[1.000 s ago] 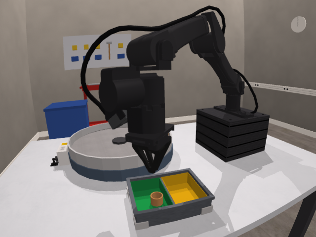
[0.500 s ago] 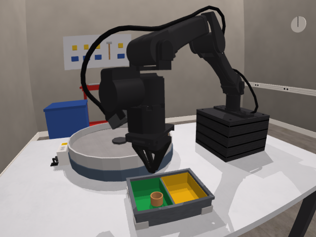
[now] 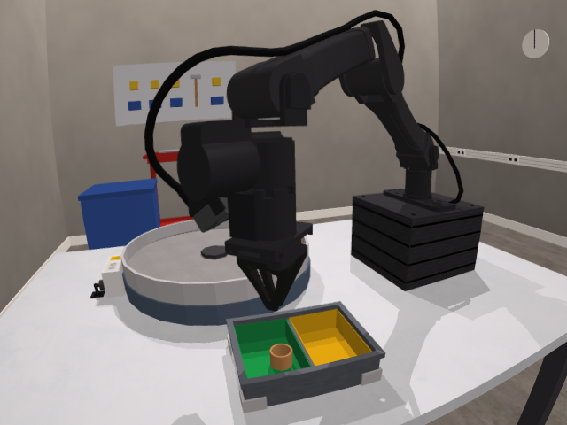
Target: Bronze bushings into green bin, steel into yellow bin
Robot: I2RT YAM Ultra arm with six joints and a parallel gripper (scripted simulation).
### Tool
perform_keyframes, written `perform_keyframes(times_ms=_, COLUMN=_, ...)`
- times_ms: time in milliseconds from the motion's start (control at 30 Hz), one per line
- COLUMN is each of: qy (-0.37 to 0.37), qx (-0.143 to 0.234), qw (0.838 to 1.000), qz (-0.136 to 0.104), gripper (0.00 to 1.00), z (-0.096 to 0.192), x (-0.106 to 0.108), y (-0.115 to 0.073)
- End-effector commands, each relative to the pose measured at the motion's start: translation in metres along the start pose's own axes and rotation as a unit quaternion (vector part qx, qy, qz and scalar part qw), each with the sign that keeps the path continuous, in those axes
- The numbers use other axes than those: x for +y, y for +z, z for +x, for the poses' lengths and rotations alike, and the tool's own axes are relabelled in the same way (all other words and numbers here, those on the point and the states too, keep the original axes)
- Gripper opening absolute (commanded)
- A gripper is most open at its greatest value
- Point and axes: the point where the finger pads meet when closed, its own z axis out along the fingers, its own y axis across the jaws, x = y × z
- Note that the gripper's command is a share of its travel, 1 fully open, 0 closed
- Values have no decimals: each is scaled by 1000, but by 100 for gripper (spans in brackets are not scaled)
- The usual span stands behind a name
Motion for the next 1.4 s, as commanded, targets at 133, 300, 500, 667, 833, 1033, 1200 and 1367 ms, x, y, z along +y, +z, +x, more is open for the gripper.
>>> perform_keyframes(times_ms=133, qy=2, qx=-10, qw=1000, qz=-11, gripper=12, z=-19, x=-14, y=-11)
perform_keyframes(times_ms=300, qy=2, qx=-11, qw=1000, qz=-10, gripper=12, z=-33, x=-39, y=-11)
perform_keyframes(times_ms=500, qy=2, qx=-11, qw=1000, qz=-9, gripper=12, z=-75, x=-114, y=-10)
perform_keyframes(times_ms=667, qy=2, qx=-8, qw=1000, qz=-11, gripper=12, z=-122, x=-203, y=-9)
perform_keyframes(times_ms=833, qy=2, qx=-8, qw=1000, qz=-11, gripper=12, z=-149, x=-249, y=-9)
perform_keyframes(times_ms=1033, qy=2, qx=-10, qw=1000, qz=-10, gripper=12, z=-174, x=-291, y=-10)
perform_keyframes(times_ms=1200, qy=-8, qx=-16, qw=1000, qz=-14, gripper=12, z=-177, x=-286, y=-13)
perform_keyframes(times_ms=1367, qy=1, qx=-13, qw=1000, qz=-12, gripper=12, z=-179, x=-293, y=-13)
